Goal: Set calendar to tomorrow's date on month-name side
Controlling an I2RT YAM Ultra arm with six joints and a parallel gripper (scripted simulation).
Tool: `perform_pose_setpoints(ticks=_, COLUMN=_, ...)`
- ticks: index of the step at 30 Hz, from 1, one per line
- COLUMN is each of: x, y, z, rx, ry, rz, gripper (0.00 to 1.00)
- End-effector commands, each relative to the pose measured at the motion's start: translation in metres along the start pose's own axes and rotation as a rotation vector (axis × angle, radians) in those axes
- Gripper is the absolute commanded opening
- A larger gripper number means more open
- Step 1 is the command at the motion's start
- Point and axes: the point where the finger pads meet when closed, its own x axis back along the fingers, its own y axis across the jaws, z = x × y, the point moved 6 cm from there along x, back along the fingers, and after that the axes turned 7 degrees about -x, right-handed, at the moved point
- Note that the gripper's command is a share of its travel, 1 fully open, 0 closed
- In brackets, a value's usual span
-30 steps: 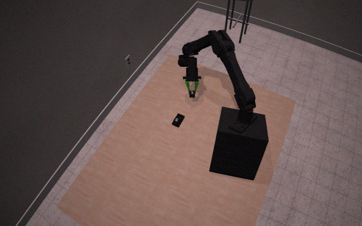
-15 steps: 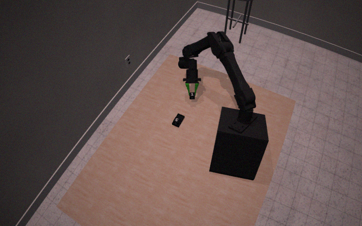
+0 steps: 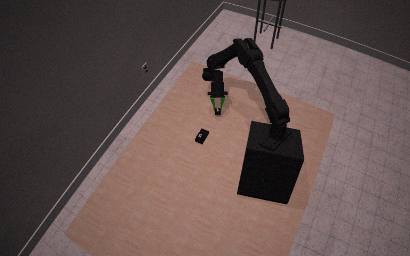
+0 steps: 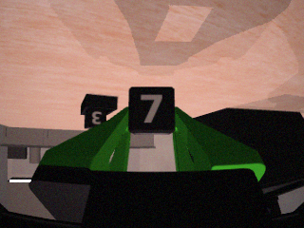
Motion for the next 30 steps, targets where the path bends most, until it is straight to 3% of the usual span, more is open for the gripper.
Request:
perform_pose_setpoints(ticks=1, x=0.004, y=0.003, z=-0.001, rx=0.01, ry=-0.013, rz=-0.011, gripper=0.26)
perform_pose_setpoints(ticks=30, x=-0.008, y=0.005, z=-0.013, rx=0.01, ry=-0.013, rz=-0.011, gripper=0.26)
